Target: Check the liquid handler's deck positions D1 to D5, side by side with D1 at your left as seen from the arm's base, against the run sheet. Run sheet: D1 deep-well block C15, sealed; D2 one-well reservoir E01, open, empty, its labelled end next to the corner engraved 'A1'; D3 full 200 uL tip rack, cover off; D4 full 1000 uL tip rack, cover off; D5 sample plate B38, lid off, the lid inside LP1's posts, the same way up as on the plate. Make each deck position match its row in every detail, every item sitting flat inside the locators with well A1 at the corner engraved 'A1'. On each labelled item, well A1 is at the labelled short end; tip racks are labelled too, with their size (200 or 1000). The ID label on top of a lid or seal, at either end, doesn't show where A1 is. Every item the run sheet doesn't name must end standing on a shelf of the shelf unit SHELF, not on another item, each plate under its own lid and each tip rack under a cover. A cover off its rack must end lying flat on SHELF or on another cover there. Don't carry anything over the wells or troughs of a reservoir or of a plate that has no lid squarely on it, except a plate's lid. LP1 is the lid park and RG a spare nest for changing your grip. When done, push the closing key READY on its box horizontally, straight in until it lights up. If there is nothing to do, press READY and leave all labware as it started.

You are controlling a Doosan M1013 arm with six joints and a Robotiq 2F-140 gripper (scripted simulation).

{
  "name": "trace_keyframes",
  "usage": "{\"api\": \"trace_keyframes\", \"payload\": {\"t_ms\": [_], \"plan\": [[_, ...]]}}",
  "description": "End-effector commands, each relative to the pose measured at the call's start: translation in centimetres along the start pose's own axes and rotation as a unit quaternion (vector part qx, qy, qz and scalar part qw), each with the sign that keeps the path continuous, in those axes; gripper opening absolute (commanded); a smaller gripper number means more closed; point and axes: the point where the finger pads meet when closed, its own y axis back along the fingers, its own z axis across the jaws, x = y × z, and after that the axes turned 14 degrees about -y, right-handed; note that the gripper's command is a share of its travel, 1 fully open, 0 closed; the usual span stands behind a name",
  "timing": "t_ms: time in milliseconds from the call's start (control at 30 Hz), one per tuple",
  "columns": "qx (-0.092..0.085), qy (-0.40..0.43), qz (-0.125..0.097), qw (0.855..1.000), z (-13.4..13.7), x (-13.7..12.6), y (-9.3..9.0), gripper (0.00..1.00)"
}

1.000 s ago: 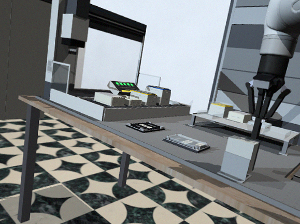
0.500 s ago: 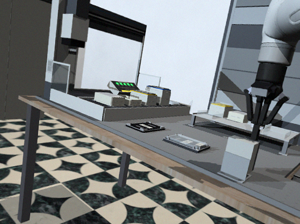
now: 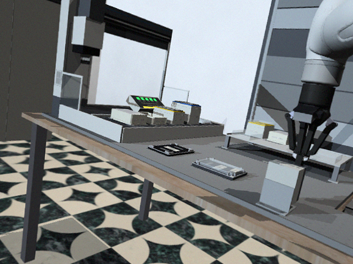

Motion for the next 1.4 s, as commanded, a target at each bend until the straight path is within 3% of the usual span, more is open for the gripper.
{"api": "trace_keyframes", "payload": {"t_ms": [0,333,1367], "plan": [[0.0,0.0,0.0,1.0,0.0,0.0,-0.6,0.1],[0.0,0.0,0.0,1.0,0.0,0.0,-0.6,0.1],[0.0,0.0,0.0,1.0,-1.0,4.0,-0.6,0.1]]}}
